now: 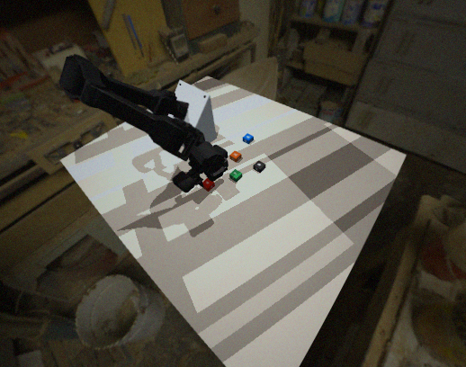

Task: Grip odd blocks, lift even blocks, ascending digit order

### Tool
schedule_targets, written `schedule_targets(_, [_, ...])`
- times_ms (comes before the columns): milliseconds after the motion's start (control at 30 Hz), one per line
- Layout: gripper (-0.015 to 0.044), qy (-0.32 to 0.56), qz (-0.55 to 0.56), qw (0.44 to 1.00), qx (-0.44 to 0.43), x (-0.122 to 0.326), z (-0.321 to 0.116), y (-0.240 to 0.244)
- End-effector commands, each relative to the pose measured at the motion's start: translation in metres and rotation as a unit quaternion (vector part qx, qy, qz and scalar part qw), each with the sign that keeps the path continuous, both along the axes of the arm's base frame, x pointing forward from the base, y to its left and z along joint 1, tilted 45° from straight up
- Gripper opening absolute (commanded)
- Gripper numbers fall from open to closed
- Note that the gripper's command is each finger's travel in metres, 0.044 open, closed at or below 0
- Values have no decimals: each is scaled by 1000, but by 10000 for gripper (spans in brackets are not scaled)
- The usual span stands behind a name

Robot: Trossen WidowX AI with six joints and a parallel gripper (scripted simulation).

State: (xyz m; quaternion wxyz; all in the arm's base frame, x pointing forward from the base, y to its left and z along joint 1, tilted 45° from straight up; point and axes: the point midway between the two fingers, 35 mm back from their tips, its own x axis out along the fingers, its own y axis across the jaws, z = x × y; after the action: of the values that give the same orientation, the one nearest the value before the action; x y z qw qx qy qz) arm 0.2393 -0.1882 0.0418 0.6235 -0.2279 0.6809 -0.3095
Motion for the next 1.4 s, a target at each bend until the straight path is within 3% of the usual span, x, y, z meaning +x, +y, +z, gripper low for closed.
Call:
schedule_targets(0, [120, -6, -1, 1000, -3, 2, 4, 0])
schedule_targets(1033, [120, -6, -1, 1000, -4, 0, -6, -10])
schedule_targets(1367, [383, -6, -1, 1000, -4, 0, -6, -10])
